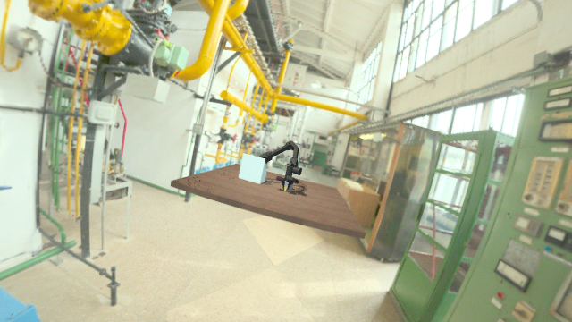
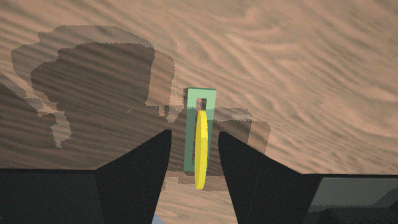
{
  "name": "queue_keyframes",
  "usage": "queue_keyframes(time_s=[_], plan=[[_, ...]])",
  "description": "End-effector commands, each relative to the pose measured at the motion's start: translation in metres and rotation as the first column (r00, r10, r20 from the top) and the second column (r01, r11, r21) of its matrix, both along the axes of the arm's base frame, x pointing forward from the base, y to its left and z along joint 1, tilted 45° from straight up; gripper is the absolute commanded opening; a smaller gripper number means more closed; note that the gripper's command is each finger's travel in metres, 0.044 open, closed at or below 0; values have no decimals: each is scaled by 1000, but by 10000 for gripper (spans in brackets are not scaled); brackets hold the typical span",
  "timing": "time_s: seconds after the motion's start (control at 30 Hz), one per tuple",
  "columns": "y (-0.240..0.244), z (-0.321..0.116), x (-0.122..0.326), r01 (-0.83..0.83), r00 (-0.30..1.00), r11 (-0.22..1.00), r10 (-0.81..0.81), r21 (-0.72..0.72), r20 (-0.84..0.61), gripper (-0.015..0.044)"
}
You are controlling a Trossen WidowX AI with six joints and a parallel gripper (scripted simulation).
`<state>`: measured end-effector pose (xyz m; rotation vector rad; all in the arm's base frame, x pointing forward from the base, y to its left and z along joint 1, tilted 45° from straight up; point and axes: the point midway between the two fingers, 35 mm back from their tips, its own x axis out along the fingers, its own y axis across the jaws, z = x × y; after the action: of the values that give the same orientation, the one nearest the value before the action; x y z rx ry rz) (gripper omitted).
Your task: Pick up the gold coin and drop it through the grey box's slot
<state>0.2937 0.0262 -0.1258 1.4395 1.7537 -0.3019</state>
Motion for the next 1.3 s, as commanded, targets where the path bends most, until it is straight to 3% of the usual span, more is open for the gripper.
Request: queue_keyframes(time_s=[0.0,0.17,1.27], plan=[[5,-3,-4,2,1000,1000,-2,6,-13,134],[5,-3,-4,2,1000,1000,-2,6,-13,3],[-29,28,1,1,1000,1000,-1,-4,-12,0]])
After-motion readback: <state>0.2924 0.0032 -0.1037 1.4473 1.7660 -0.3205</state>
